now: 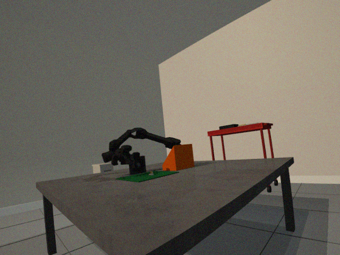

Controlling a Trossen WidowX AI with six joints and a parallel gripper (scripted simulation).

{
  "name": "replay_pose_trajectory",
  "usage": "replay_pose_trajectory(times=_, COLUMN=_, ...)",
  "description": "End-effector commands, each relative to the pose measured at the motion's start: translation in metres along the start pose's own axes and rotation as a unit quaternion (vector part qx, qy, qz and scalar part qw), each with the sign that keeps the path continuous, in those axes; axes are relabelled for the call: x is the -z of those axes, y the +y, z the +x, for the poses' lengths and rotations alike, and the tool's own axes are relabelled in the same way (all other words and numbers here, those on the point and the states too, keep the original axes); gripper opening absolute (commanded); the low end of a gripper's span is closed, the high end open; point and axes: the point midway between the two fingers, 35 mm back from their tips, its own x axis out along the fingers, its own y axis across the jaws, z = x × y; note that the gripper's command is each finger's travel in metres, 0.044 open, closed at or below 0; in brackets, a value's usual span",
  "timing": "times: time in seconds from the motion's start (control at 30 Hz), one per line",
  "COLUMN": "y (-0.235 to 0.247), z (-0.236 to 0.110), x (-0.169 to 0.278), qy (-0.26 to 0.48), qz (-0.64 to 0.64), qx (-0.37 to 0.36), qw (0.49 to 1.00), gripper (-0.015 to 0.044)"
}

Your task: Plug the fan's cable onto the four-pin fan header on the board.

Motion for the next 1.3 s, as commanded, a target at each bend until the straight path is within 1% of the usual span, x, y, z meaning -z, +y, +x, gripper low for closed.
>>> replay_pose_trajectory(times=0.0, y=0.000, z=0.001, x=0.004, qy=0.002, qz=-0.003, qx=0.000, qw=1.000, gripper=0.0000)
replay_pose_trajectory(times=1.27, y=0.000, z=0.012, x=0.031, qy=0.003, qz=-0.003, qx=0.000, qw=1.000, gripper=0.0000)
